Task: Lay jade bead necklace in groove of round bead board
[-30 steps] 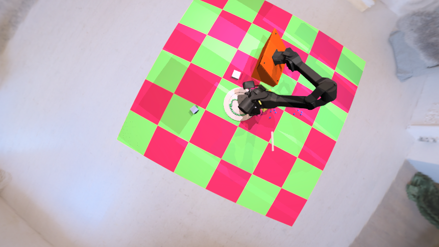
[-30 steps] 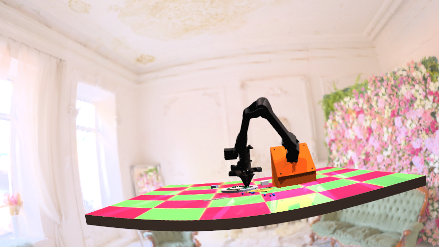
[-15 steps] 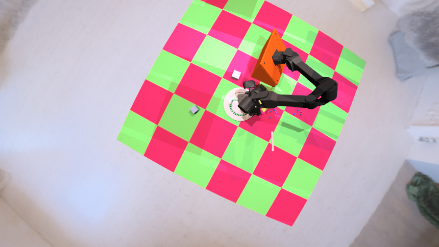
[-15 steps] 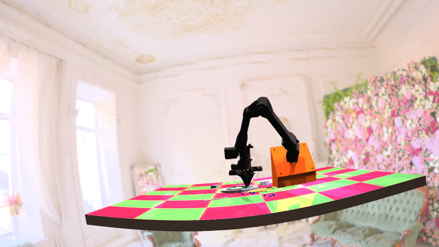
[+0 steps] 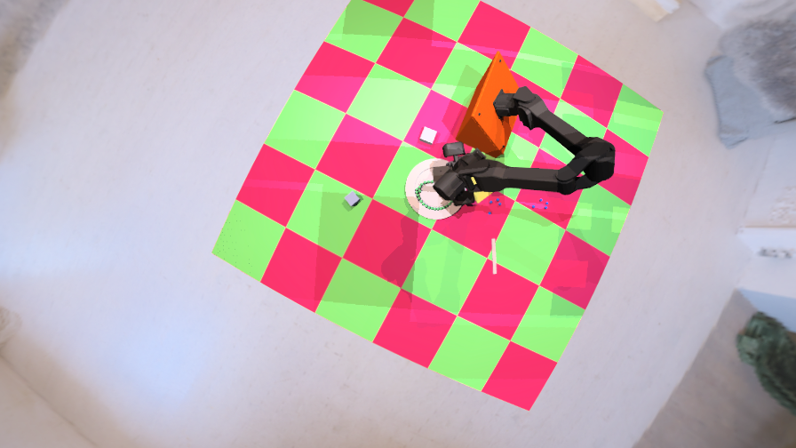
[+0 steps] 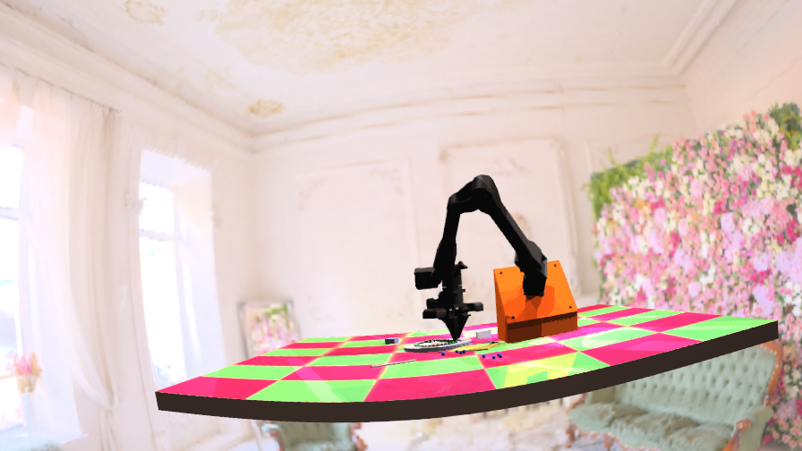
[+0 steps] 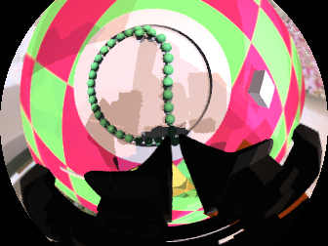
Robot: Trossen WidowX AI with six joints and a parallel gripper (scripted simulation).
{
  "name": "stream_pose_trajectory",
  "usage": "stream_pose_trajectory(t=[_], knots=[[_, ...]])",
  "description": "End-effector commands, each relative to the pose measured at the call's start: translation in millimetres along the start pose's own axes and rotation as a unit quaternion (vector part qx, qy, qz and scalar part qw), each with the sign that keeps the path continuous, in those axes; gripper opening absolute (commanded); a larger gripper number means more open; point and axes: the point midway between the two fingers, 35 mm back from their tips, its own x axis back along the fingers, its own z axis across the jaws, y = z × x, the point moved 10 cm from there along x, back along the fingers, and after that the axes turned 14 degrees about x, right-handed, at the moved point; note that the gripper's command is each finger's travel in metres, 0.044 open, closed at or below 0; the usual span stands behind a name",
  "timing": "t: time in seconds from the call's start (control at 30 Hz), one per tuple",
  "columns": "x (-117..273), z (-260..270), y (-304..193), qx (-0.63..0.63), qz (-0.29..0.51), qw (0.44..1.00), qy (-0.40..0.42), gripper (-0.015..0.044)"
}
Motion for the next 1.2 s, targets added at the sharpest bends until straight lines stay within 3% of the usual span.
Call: stream_pose_trajectory(t=[0.0, 0.43, 0.97, 1.17], knots=[[-0.8, -1.7, -1.8, 0.001, 0.0, 1.0, -0.002, 0.0], [-8.1, -1.7, -1.9, 0.001, 0.001, 1.0, -0.002, 0.0], [-1.0, -1.6, -1.6, 0.001, 0.0, 1.0, -0.002, 0.042], [-0.6, -1.2, -0.3, 0.001, 0.0, 1.0, -0.002, 0.044]])
